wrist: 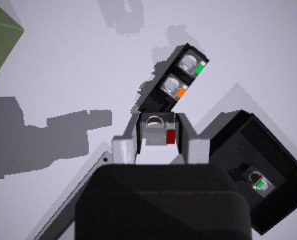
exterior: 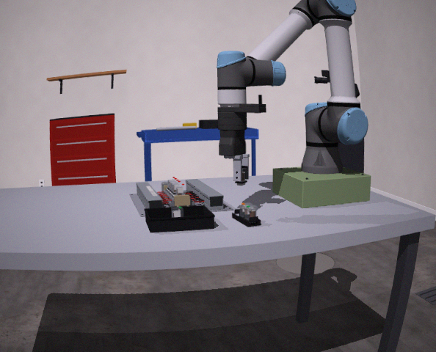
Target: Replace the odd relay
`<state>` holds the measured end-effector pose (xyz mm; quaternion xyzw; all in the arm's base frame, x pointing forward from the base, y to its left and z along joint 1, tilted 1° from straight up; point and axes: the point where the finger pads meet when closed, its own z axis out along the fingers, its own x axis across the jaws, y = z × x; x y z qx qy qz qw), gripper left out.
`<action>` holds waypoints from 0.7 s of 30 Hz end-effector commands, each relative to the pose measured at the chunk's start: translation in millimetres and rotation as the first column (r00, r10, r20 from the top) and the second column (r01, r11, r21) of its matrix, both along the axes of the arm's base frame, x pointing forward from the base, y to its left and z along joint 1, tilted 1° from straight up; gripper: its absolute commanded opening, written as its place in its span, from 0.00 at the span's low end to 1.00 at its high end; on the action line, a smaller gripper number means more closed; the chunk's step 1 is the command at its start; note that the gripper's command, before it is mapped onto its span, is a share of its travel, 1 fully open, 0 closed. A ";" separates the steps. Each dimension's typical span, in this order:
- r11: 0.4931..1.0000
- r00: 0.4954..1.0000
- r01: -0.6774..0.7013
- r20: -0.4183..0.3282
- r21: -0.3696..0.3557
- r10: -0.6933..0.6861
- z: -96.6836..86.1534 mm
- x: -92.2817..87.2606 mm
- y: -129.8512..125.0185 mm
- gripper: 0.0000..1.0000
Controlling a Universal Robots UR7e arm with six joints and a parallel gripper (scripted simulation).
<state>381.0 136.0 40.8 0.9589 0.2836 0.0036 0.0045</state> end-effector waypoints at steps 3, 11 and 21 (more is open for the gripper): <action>1.000 1.000 -0.031 0.001 0.003 0.031 0.4 0.3 0.0 0.00; 0.992 0.992 -0.127 0.000 0.002 0.127 0.4 0.3 0.0 0.00; 0.992 0.992 -0.127 0.000 0.002 0.127 0.4 0.3 0.0 0.00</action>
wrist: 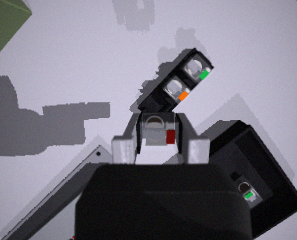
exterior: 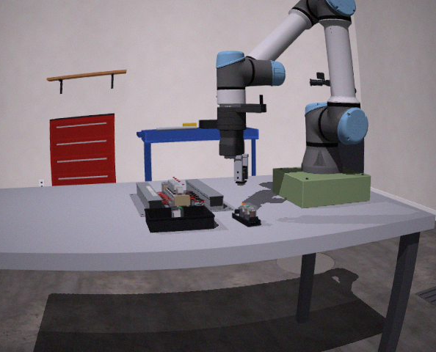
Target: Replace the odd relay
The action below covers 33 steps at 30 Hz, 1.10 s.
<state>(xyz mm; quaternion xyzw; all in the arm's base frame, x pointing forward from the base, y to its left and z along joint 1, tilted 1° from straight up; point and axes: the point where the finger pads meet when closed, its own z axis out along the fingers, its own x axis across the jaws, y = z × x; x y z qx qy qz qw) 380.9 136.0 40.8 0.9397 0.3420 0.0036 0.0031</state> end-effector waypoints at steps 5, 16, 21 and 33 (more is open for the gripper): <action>0.983 0.983 -0.184 0.001 -0.002 0.184 0.4 0.4 0.0 0.00; 0.973 0.973 -0.229 0.000 -0.002 0.229 0.4 0.4 0.0 0.00; 0.936 0.936 -0.353 -0.001 -0.004 0.353 0.4 0.4 0.0 0.00; 0.899 0.899 -0.438 -0.001 -0.004 0.438 0.4 0.4 0.0 0.00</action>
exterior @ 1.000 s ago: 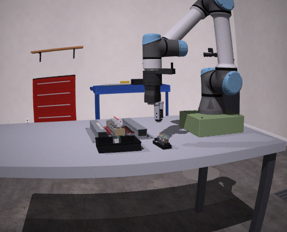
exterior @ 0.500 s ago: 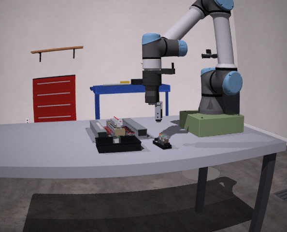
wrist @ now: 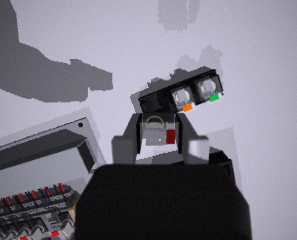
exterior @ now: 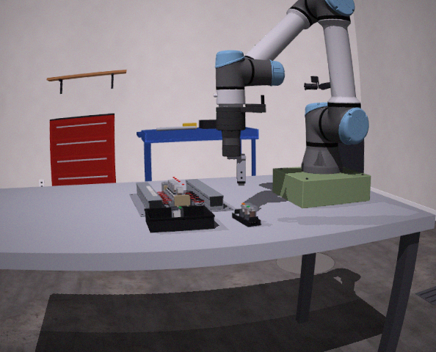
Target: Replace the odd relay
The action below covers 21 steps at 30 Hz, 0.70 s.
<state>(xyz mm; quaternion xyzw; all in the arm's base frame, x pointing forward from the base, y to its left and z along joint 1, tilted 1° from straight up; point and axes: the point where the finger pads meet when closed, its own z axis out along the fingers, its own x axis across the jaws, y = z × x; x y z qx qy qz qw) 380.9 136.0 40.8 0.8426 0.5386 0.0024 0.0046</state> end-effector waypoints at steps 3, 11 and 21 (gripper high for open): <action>0.999 0.999 -0.052 0.001 0.000 0.052 0.4 0.4 0.0 0.00; 0.972 0.972 -0.233 0.000 -0.001 0.233 0.4 0.4 0.0 0.00; 0.964 0.964 -0.268 0.000 -0.001 0.268 0.4 0.4 0.0 0.00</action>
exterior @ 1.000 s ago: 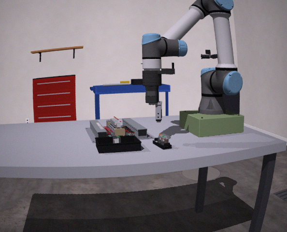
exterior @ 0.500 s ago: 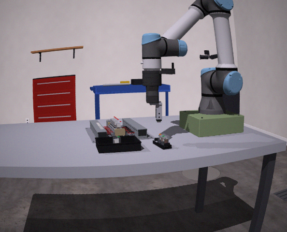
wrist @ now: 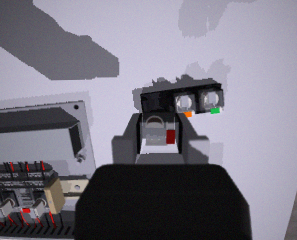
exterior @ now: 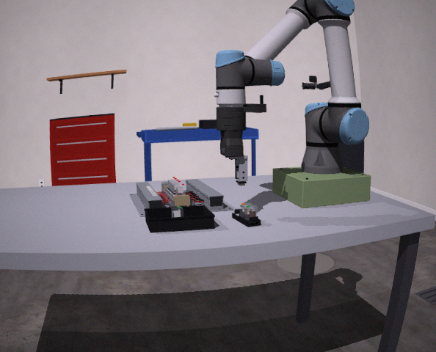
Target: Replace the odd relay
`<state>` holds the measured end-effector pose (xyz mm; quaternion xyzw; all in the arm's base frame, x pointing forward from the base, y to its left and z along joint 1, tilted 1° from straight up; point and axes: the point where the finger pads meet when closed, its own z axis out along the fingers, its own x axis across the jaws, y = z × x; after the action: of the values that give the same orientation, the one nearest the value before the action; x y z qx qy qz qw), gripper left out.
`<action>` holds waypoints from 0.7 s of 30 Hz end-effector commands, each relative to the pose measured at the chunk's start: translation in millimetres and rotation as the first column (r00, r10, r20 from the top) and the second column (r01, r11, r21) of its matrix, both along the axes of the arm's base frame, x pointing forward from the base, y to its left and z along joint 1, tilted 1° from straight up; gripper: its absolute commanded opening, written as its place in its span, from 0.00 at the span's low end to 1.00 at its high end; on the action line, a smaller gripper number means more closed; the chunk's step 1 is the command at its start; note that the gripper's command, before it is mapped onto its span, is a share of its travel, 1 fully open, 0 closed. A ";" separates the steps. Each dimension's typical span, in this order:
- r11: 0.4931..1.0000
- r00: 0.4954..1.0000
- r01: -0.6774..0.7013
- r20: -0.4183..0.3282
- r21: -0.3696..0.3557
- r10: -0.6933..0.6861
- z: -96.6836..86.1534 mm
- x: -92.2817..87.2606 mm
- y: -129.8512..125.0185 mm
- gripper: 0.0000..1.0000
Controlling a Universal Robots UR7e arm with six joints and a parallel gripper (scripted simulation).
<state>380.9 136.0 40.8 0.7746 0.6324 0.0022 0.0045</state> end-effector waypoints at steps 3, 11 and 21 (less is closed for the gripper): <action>0.995 0.995 -0.103 0.001 0.000 0.103 0.4 0.4 0.0 0.00; 0.995 0.995 -0.103 0.001 0.000 0.103 0.4 0.4 0.0 0.00; 0.946 0.946 -0.324 0.000 -0.002 0.324 0.4 0.4 0.0 0.00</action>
<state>380.9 135.9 40.8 0.7122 0.7020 0.0012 0.0052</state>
